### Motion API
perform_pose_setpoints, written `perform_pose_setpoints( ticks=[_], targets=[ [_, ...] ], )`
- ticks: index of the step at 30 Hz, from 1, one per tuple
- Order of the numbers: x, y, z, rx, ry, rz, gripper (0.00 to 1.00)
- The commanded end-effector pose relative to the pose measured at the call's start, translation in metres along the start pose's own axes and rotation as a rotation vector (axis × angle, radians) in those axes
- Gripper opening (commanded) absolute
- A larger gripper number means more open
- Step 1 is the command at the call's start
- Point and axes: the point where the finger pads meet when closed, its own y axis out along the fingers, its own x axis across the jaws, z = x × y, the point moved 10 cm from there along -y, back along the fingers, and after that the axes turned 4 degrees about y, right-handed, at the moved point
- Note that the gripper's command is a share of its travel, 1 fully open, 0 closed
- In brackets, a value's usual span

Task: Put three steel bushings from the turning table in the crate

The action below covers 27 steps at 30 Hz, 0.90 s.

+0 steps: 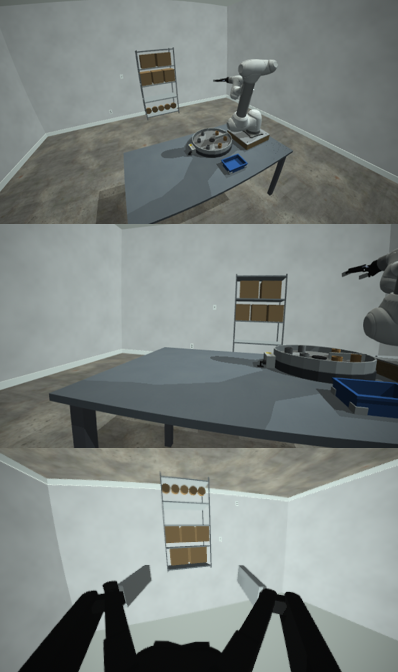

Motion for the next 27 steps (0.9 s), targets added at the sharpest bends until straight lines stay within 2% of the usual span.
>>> perform_pose_setpoints(
  ticks=[1,2,16,18,19,27],
  targets=[
    [0.010,0.007,0.007,0.023,0.104,0.022,1.00],
    [0.019,0.011,0.012,0.033,0.183,0.031,1.00],
    [0.073,0.024,0.045,0.106,0.614,0.096,1.00],
    [0.073,0.024,0.045,0.106,0.614,0.096,1.00],
    [0.084,0.024,0.053,0.122,0.690,0.112,1.00],
    [0.115,0.023,0.077,0.175,0.911,0.166,1.00]
  ],
)
